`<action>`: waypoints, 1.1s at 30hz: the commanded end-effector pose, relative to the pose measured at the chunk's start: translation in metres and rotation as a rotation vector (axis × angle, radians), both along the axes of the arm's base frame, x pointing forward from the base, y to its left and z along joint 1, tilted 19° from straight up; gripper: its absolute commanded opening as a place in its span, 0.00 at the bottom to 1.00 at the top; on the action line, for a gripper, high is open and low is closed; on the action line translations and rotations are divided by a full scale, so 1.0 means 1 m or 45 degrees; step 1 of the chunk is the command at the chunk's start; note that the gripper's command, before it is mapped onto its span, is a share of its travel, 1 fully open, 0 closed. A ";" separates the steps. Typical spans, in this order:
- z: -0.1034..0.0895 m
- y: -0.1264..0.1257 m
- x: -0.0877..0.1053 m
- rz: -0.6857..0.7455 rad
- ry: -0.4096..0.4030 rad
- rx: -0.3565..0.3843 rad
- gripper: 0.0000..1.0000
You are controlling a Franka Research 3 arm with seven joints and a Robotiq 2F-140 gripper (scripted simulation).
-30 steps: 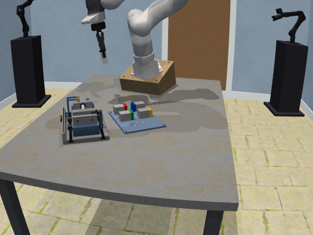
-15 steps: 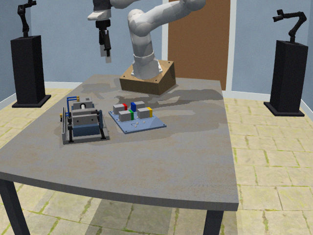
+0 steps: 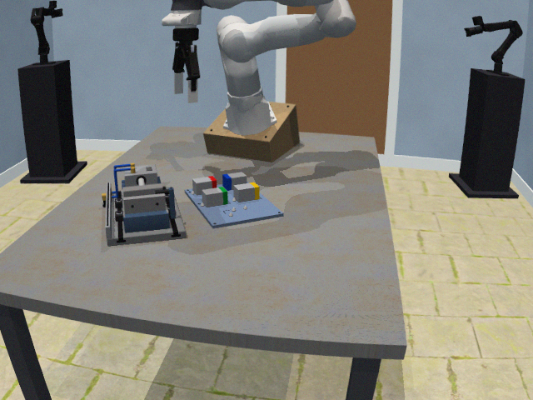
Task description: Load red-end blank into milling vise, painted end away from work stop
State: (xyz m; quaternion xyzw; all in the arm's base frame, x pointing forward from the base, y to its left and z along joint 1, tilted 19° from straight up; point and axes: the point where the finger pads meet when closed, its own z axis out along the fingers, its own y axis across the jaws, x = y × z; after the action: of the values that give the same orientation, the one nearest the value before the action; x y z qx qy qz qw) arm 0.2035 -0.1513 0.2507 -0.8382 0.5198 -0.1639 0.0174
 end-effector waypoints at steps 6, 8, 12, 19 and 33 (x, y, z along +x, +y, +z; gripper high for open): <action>-0.003 0.008 0.002 -0.022 -0.011 0.028 1.00; 0.004 0.012 0.008 -0.011 -0.008 0.015 1.00; 0.020 0.039 0.033 -0.022 -0.011 0.028 1.00; 0.020 0.039 0.033 -0.022 -0.011 0.028 1.00; 0.040 0.071 0.062 -0.022 -0.011 0.028 1.00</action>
State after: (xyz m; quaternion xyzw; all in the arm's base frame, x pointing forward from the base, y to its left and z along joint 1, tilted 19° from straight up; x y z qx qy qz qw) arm 0.2629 -0.0876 0.2920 -0.8462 0.5055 -0.1678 0.0168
